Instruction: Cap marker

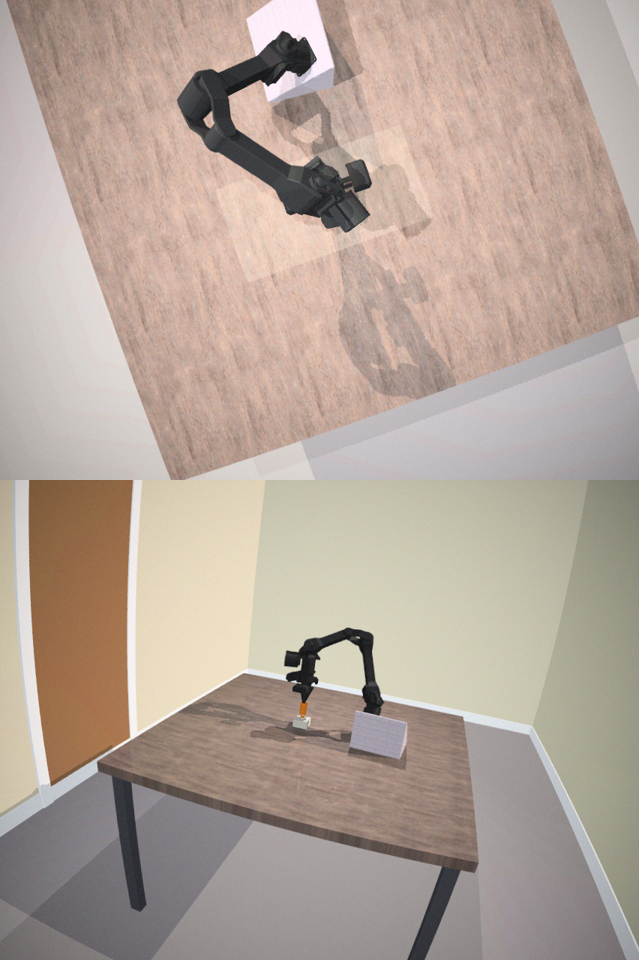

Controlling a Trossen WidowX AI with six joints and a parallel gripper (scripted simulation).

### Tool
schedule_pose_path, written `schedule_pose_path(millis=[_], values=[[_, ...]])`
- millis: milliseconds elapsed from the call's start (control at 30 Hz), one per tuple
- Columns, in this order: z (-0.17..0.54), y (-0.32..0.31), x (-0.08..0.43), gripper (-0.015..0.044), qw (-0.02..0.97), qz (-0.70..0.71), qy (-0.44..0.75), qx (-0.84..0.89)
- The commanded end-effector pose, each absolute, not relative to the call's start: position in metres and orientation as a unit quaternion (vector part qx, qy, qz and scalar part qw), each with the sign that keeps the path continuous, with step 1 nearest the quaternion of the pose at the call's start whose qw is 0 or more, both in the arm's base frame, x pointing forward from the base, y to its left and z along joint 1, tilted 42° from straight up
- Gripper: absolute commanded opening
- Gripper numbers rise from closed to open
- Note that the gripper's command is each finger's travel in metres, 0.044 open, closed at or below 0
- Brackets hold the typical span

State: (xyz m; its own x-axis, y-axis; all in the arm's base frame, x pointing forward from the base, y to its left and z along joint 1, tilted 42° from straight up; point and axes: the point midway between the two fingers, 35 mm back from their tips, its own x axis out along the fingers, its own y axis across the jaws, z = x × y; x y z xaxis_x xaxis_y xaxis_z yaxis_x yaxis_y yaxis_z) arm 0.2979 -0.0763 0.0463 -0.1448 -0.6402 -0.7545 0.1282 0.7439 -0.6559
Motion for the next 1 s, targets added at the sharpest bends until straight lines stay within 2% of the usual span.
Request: schedule_pose_path(millis=[0,300,500,667,967], values=[[0.040,-0.082,0.295,0.0000,0.624,-0.307,0.693,-0.188],[0.045,-0.078,0.299,0.0000,0.629,-0.307,0.690,-0.184],[0.102,-0.028,0.312,0.0000,0.629,-0.305,0.691,-0.184],[0.110,-0.021,0.312,0.0000,0.629,-0.305,0.691,-0.184],[0.110,-0.021,0.312,0.0236,0.629,-0.305,0.691,-0.184]])
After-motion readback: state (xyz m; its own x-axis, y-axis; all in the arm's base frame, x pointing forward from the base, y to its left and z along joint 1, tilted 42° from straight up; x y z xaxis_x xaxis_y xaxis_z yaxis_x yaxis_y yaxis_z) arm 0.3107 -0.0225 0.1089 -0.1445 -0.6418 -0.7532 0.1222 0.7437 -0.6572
